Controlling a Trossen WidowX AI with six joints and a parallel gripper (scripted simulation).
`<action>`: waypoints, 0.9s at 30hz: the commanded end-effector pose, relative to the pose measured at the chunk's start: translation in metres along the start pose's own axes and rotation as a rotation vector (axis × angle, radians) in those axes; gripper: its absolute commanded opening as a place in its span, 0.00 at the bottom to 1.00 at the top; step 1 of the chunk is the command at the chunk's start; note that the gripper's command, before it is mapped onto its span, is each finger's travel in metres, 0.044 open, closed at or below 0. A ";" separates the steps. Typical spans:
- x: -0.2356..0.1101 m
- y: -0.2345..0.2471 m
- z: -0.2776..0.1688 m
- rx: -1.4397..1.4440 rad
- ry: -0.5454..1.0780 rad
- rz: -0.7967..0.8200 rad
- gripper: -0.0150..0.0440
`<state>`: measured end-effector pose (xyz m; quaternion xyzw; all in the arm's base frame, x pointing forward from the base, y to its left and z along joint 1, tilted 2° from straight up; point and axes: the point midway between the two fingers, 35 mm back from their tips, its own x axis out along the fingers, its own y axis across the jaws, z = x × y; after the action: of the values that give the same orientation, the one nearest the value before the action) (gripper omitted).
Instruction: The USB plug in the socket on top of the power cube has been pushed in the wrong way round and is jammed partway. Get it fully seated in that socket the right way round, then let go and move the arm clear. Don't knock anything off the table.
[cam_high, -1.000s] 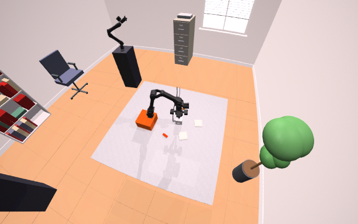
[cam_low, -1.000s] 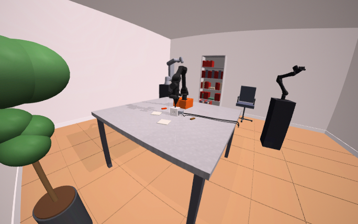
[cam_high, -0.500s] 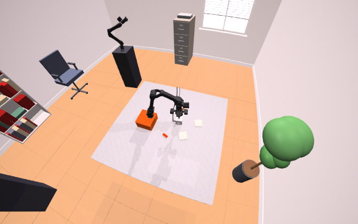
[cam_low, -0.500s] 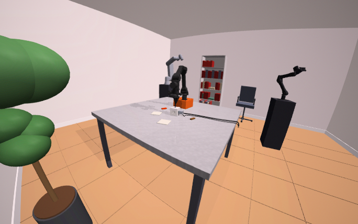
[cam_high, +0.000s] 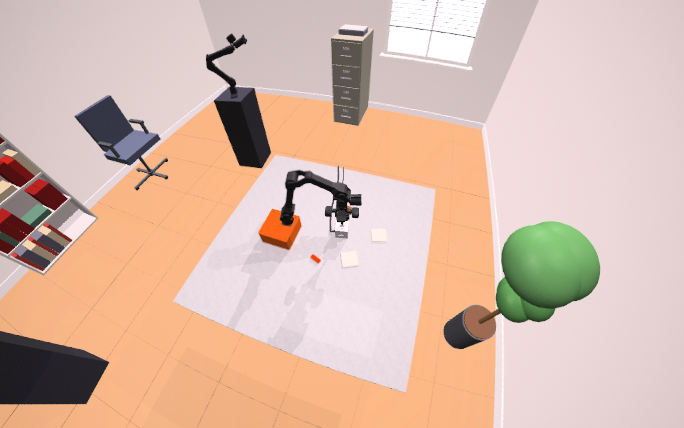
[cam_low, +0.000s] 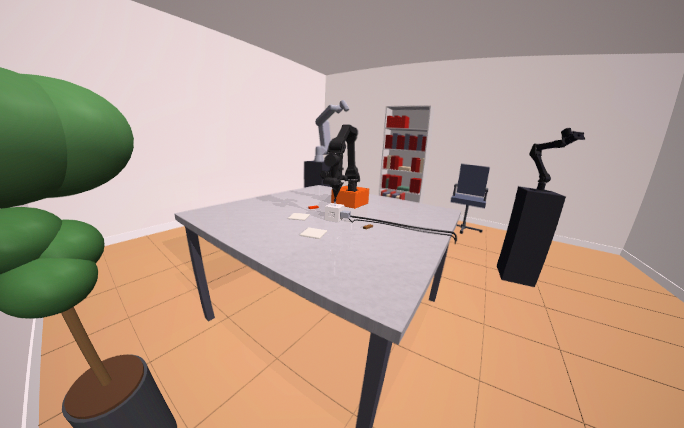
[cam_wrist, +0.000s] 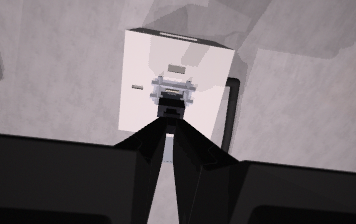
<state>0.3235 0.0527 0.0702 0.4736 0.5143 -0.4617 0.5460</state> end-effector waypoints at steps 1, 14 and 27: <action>-0.004 0.000 0.000 0.001 0.000 0.004 0.25; -0.012 0.000 0.000 0.001 0.000 0.004 0.25; -0.010 0.000 0.000 -0.249 0.000 0.001 0.25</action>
<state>0.3234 0.0530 0.0805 0.4204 0.5550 -0.4103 0.5890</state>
